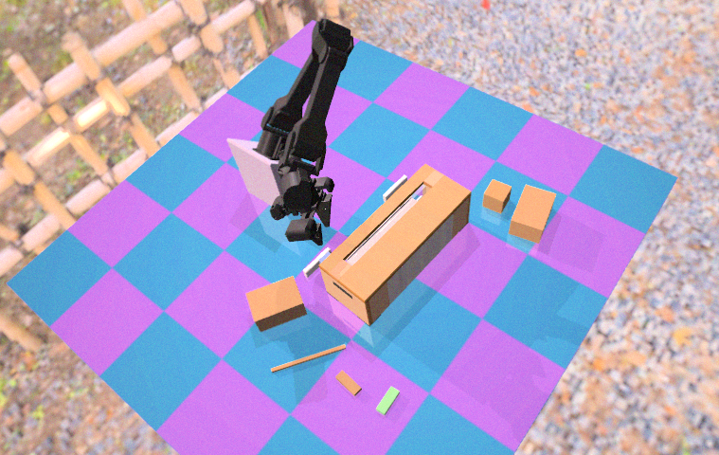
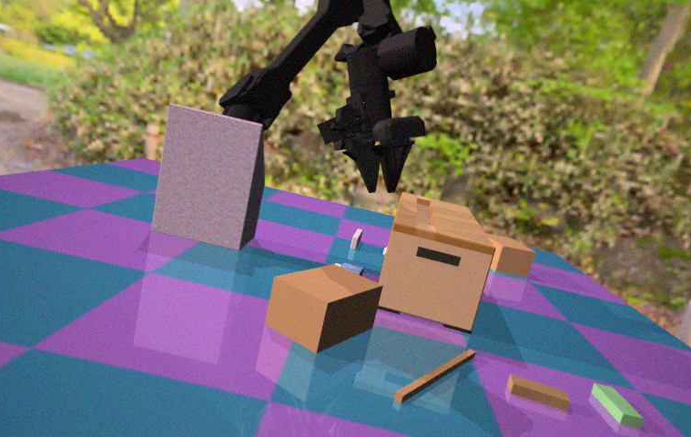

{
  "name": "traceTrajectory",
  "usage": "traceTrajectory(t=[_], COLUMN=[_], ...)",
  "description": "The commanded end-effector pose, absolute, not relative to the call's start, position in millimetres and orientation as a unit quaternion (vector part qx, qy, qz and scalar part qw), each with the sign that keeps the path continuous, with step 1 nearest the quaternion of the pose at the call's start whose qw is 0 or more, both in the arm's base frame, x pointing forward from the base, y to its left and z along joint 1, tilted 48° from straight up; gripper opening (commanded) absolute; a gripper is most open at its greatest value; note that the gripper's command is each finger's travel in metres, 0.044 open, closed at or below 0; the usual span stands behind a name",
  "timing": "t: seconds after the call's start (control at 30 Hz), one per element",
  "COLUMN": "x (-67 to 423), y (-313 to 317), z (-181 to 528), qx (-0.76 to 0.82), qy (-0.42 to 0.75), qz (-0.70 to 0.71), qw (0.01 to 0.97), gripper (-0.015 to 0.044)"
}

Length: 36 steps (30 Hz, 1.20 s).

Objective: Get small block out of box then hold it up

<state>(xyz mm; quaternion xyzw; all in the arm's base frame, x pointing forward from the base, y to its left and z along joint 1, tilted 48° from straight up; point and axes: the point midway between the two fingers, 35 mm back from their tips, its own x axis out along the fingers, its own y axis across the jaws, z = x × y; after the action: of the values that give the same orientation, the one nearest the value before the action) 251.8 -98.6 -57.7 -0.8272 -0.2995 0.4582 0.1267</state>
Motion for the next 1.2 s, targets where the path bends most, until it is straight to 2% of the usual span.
traceTrajectory(t=[0.0,0.5,0.8,1.17], x=[245.2,245.7,252.6,252.5], y=[-99.4,-98.1,-27.7,-26.0], z=[-55.5,-57.2,-115.7,-116.6], qx=[-0.770,-0.770,-0.769,-0.769], qy=[-0.160,-0.160,-0.161,-0.162], qz=[0.493,0.493,0.492,0.492], qw=[0.372,0.372,0.374,0.375], gripper=[0.0285,0.0285,0.0285,0.0285])
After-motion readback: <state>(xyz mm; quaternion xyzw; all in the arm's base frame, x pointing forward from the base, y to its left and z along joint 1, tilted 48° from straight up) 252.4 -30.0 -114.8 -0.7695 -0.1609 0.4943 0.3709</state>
